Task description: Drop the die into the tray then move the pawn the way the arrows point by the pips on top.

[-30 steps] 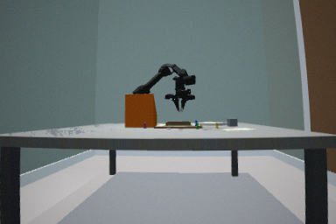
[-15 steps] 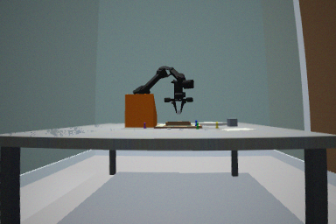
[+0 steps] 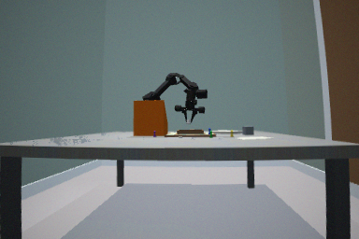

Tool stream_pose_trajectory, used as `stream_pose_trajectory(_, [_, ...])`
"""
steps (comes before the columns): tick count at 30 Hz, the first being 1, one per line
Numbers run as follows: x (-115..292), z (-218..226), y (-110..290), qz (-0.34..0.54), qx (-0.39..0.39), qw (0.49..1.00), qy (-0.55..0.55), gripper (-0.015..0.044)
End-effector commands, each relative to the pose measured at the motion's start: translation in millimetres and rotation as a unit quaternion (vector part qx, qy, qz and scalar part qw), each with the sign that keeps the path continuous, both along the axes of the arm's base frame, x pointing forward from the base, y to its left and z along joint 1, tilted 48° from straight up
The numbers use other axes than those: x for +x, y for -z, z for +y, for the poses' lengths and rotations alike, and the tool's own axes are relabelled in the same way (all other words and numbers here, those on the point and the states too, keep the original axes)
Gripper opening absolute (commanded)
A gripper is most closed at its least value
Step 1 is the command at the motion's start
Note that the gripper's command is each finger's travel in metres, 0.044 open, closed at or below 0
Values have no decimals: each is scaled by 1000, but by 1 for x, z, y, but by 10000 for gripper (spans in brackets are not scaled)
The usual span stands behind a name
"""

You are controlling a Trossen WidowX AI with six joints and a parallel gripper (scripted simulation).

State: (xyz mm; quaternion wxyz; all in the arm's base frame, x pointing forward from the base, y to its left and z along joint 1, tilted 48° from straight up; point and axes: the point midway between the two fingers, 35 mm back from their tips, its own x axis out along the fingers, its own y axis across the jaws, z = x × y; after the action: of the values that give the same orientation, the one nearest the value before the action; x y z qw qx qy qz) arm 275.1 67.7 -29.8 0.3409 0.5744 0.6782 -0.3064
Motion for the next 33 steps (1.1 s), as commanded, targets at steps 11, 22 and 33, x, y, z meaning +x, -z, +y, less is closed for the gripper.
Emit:
stream_pose_trajectory(11, [-5,1,7,-28,-214,977,5,0])
stream_pose_trajectory(22, [1,1,-14,-72,-301,950,28,0])
stream_pose_trajectory(33, [4,-1,-39,-72,-301,950,28,0])
